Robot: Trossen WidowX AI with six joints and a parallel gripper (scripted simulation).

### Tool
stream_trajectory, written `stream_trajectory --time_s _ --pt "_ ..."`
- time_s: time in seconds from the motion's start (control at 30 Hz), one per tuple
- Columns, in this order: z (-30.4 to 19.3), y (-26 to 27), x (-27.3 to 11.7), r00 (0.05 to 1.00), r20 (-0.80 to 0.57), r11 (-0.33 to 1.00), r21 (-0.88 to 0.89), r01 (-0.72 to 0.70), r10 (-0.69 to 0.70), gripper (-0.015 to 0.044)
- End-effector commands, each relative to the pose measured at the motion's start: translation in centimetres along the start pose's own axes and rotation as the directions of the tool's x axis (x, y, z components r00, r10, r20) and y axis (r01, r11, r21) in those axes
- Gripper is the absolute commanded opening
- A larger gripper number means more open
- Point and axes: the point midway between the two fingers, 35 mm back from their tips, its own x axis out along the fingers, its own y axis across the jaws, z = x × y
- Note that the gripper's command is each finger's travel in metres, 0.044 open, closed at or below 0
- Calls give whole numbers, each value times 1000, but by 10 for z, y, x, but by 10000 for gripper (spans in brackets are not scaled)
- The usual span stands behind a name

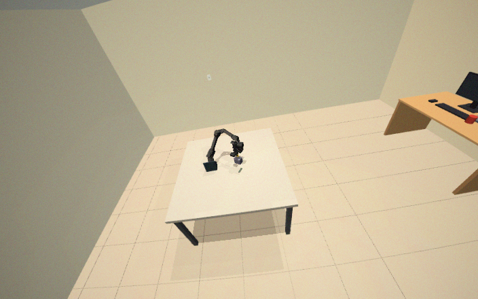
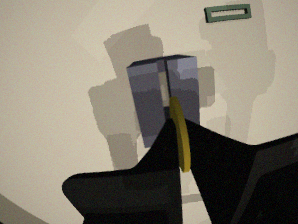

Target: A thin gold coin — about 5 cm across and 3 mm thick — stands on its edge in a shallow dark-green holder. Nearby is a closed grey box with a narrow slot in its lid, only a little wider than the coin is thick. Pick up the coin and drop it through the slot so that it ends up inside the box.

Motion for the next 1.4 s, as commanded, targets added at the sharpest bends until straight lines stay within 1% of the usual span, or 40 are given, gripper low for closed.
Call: stream_trajectory --time_s 0.0,1.33,1.37 --pt "0 0 0 1000 0 1000 1 -1 1 0" --pt "-1 1 20 1000 -1 1000 7 -1 1 0" --pt "0 1 18 1000 0 1000 2 4 -4 26"
